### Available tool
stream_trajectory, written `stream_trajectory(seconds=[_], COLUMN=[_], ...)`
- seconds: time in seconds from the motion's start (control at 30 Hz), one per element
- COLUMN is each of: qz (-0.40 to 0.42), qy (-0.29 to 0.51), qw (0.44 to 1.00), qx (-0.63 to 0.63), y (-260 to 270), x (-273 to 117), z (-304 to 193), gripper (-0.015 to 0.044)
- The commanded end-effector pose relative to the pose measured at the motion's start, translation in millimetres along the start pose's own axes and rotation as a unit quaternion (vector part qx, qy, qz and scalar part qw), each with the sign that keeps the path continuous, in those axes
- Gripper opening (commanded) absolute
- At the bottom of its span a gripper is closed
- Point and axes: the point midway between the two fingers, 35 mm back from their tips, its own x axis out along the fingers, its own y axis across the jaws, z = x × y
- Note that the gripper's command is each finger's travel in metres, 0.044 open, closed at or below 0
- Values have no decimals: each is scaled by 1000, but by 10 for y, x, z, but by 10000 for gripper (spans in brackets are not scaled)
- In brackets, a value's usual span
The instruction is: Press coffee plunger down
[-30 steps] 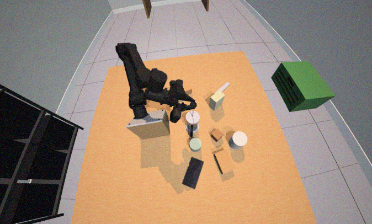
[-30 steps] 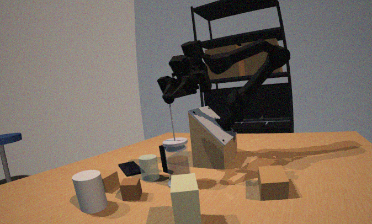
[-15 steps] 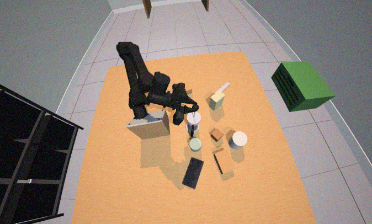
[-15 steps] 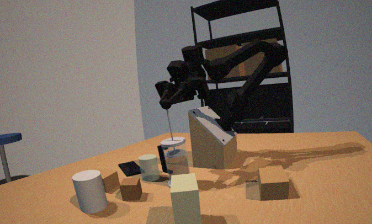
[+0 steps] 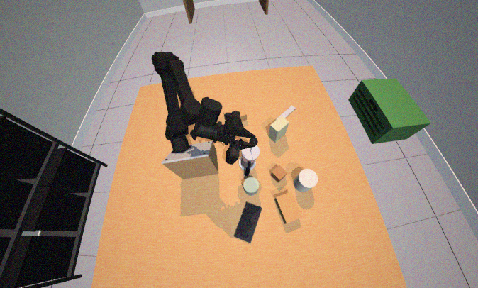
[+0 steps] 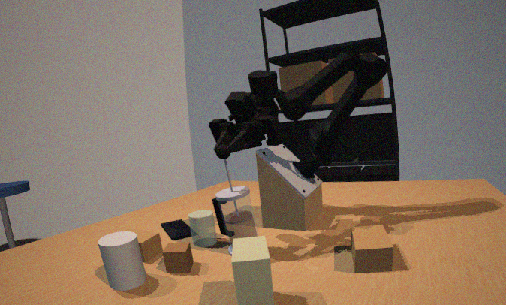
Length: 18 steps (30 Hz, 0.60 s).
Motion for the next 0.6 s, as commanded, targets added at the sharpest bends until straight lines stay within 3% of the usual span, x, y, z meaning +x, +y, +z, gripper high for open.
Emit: stream_trajectory(seconds=[0.0, 0.57], qz=[-2, 2], qy=[33, 29], qw=[999, 999], qx=[24, 26], y=[-5, 32], x=[73, 275], z=[-329, -506], gripper=[128, 128])
